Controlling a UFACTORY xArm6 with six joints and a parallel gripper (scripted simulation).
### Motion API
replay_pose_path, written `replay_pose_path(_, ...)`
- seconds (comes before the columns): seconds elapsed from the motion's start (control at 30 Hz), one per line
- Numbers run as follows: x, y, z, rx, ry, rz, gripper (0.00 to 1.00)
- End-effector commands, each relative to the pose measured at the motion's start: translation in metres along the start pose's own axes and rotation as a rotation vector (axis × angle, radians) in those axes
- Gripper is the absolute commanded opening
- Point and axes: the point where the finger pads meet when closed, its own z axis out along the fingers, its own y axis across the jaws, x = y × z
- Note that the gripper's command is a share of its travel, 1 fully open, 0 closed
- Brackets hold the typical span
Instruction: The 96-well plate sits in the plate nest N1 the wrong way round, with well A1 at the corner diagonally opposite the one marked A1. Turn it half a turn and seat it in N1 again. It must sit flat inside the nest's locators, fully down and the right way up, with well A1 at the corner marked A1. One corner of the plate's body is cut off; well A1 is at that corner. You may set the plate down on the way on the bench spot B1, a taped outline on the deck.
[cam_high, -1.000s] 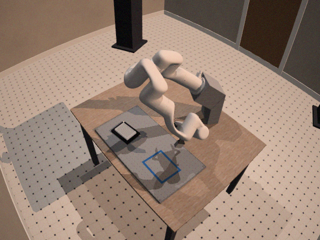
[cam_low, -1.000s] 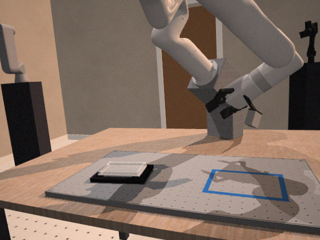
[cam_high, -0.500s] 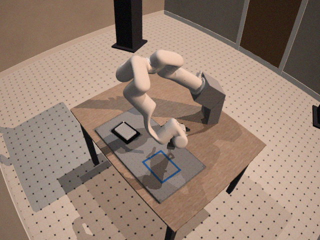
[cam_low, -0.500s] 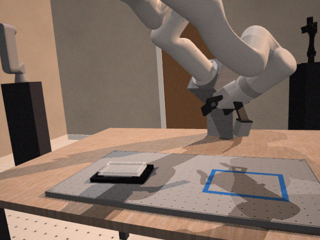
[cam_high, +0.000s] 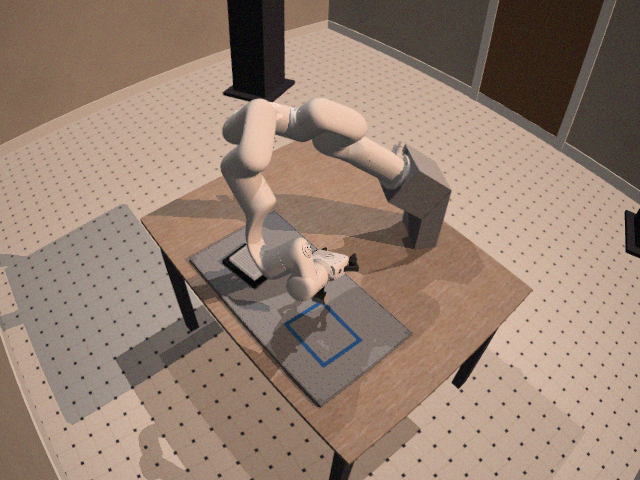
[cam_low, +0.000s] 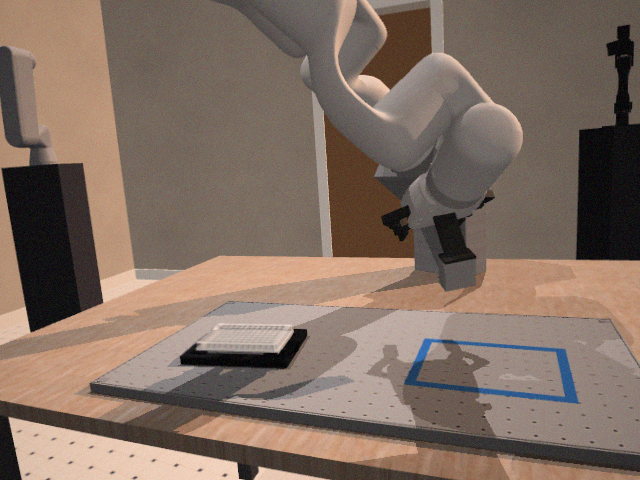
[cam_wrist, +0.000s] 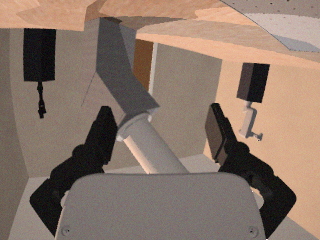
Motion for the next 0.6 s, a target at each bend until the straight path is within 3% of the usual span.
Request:
replay_pose_path(0.0, 0.004, 0.008, -0.012, 0.121, 0.015, -0.014, 1.00)
replay_pose_path(0.23, 0.013, 0.026, -0.035, 0.333, 0.089, -0.018, 1.00)
replay_pose_path(0.27, 0.014, 0.028, -0.037, 0.333, 0.089, -0.018, 1.00)
replay_pose_path(0.4, 0.018, 0.042, -0.051, 0.436, 0.153, -0.014, 1.00)
replay_pose_path(0.47, 0.018, 0.042, -0.051, 0.436, 0.153, -0.014, 1.00)
replay_pose_path(0.57, 0.021, 0.053, -0.060, 0.512, 0.218, -0.006, 1.00)
